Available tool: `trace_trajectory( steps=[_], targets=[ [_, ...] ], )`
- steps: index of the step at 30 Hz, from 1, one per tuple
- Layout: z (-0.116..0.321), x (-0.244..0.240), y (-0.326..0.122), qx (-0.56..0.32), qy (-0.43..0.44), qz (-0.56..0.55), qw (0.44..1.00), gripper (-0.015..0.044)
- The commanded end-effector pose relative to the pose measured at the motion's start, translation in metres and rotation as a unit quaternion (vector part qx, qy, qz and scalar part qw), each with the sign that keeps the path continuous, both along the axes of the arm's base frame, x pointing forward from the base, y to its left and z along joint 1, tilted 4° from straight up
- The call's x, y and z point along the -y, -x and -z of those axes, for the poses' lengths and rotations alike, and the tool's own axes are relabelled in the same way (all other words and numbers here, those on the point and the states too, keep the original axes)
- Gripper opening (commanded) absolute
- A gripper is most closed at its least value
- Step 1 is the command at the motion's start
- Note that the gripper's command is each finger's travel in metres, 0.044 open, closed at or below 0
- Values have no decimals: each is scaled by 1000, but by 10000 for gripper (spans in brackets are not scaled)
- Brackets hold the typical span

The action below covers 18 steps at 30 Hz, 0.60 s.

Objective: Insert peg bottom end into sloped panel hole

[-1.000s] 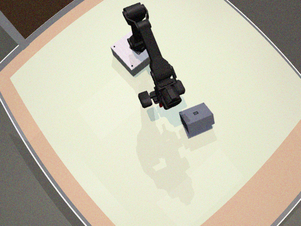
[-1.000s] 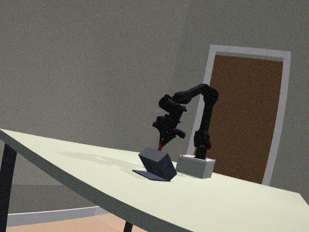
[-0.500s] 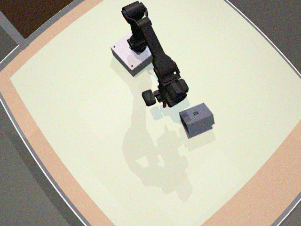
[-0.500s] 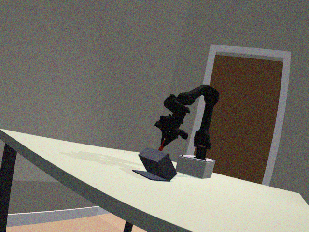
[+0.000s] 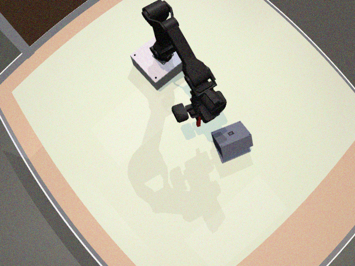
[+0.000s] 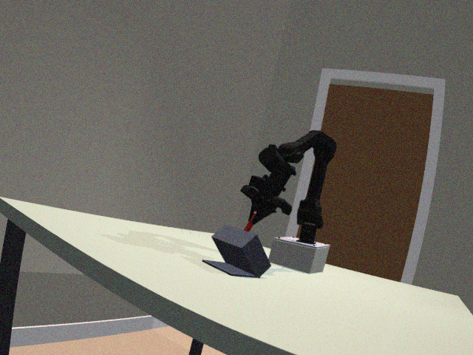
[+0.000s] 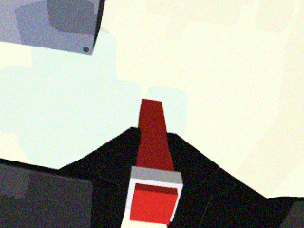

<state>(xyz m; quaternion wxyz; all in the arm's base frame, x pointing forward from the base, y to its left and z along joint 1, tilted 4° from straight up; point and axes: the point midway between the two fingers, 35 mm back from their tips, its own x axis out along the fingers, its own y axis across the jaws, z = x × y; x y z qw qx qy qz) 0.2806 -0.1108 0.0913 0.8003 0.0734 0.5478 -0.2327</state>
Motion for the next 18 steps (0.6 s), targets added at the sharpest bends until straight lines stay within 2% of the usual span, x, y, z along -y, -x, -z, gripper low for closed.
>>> trace_trajectory(
  steps=[1,18],
  targets=[
    [0,-4,-1,8,6,1,1000,0],
    [-4,-21,-9,45,25,-3,999,0]
  ],
)
